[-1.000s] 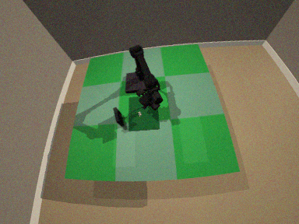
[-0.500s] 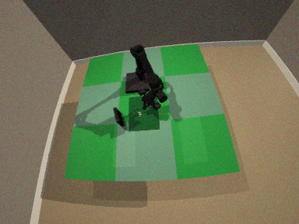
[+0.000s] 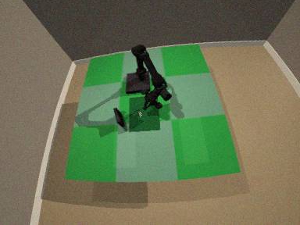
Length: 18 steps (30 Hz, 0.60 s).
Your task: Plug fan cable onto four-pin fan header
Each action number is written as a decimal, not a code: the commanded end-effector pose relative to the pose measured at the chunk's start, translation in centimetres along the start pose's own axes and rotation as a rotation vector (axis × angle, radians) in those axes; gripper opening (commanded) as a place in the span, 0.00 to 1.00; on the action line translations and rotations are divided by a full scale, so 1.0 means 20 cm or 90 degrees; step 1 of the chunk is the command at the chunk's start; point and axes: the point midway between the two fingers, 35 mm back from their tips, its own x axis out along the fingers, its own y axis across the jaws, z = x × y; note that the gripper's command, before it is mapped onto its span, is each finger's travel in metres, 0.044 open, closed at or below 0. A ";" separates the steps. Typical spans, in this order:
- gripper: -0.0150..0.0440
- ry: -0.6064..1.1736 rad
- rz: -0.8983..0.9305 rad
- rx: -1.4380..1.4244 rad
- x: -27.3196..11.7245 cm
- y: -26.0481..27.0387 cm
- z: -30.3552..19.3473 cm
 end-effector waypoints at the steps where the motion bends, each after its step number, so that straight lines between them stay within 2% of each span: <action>1: 0.25 -0.041 0.003 0.009 -0.01 0.00 0.00; 18: 0.25 -0.195 0.029 0.042 -0.08 -0.01 -0.02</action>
